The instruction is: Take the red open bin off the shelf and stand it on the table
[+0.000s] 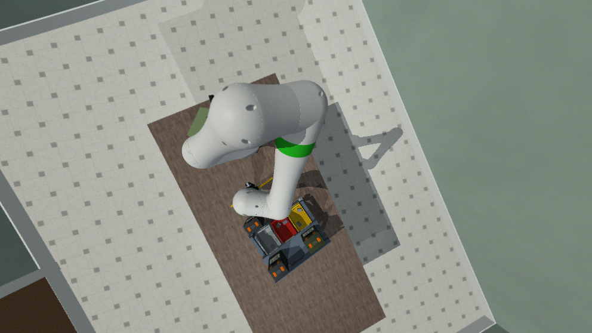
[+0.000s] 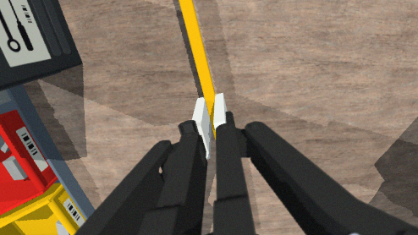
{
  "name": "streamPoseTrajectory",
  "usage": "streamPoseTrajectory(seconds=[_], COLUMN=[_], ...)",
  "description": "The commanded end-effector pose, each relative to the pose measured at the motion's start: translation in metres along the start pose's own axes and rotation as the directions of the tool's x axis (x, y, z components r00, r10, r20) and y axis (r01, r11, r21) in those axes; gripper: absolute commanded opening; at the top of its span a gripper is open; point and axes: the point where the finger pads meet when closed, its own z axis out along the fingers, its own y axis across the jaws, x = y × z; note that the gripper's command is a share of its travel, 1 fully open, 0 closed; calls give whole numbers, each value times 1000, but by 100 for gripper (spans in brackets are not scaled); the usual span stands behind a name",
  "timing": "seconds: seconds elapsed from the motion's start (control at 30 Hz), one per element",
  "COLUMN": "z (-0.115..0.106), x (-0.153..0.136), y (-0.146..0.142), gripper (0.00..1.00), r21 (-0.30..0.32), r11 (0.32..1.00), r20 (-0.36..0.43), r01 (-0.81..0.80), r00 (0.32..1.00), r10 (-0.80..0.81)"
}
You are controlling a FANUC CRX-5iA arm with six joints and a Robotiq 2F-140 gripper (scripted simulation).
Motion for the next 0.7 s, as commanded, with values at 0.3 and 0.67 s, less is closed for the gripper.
streamPoseTrajectory(seconds=[0.3, 0.67], z=[9, 9], x=[0, 0], y=[0, 0], gripper=[0, 0], r21=[0, 0], r11=[1000, 1000], r20=[0, 0], r01=[0, 0], r00=[1000, 1000], r10=[0, 0])
